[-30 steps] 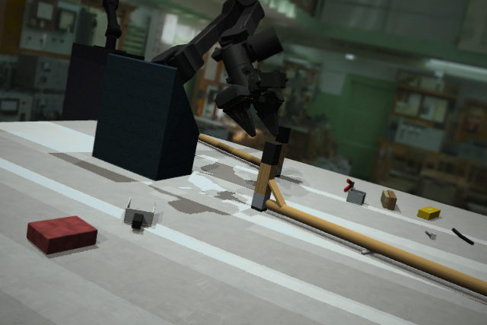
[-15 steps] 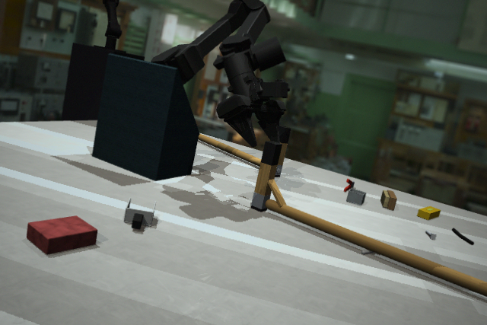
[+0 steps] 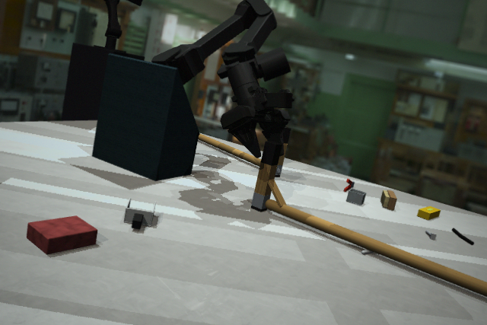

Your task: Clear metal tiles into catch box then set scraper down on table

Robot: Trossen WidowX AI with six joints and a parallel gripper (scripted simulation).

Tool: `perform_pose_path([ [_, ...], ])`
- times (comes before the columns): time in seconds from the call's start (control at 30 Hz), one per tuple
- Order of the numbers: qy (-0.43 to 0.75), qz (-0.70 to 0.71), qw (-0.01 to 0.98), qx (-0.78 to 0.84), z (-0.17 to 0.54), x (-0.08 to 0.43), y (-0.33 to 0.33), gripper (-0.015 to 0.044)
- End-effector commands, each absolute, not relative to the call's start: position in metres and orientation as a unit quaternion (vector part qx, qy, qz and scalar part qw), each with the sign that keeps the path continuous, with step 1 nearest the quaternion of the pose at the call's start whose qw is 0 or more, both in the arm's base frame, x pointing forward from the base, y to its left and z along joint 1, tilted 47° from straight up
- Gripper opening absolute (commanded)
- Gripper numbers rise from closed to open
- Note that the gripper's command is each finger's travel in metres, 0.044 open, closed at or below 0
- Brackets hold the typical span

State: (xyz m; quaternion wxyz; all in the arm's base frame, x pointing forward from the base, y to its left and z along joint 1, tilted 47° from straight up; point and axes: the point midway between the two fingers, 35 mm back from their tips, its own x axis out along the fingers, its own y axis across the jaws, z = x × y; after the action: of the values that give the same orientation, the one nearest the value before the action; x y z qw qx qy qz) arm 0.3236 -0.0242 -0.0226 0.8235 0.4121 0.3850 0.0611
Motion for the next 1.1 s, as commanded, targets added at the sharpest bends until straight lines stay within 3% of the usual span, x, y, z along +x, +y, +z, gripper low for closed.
perform_pose_path([
  [0.0,0.384,0.058,0.824,0.413,-0.028,0.331,-0.023,0.0440],
  [0.63,0.381,0.060,0.824,0.415,-0.044,0.348,-0.008,0.0440],
  [1.07,0.383,0.062,0.823,0.414,-0.041,0.343,-0.008,0.0099],
])
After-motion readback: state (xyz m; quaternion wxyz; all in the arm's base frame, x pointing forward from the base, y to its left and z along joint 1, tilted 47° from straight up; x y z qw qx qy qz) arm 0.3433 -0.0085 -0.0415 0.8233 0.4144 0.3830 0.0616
